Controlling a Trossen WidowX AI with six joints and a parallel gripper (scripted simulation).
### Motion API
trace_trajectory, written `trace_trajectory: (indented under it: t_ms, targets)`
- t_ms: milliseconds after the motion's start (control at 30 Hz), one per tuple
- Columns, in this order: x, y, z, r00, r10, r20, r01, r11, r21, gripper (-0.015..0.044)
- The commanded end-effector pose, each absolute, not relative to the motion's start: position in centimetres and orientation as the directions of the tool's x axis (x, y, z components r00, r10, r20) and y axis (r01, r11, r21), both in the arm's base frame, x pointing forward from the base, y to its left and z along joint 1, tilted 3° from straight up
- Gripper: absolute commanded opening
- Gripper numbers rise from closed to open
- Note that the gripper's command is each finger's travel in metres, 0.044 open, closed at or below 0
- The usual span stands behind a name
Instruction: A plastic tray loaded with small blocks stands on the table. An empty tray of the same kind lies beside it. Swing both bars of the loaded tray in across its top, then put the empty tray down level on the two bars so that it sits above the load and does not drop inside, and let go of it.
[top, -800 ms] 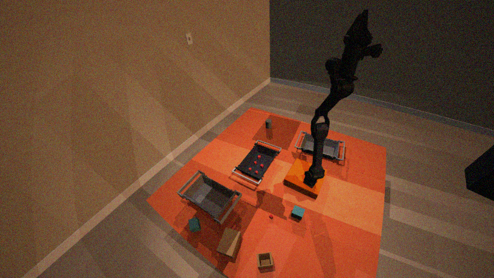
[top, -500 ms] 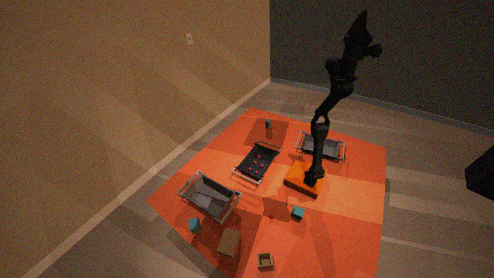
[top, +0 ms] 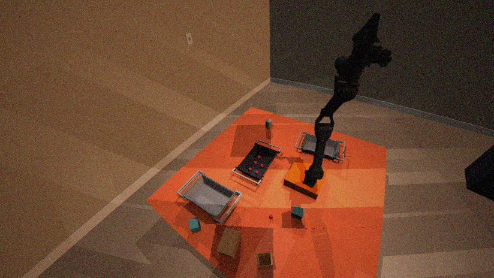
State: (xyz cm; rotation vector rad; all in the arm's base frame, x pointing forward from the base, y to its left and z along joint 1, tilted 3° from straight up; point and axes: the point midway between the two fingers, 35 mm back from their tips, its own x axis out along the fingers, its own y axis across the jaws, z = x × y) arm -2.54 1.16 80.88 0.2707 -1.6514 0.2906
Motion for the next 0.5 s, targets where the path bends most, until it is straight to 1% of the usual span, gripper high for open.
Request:
trace_trajectory:
  t_ms: [0, 67, 167, 400, 467]
  targets:
    - [-4.2, 3.8, 80.6, -0.142, 0.066, 0.988, -0.381, 0.917, -0.117, 0.0089]
    - [-4.8, 5.2, 80.4, -0.159, 0.102, 0.982, -0.402, 0.902, -0.159, 0.0089]
    - [-4.6, 5.9, 80.2, -0.152, 0.118, 0.981, -0.379, 0.910, -0.168, 0.0089]
    - [-5.7, 10.7, 79.3, -0.180, 0.244, 0.953, -0.444, 0.844, -0.300, 0.0089]
    - [-5.3, 11.4, 79.0, -0.167, 0.260, 0.951, -0.433, 0.847, -0.308, 0.0089]
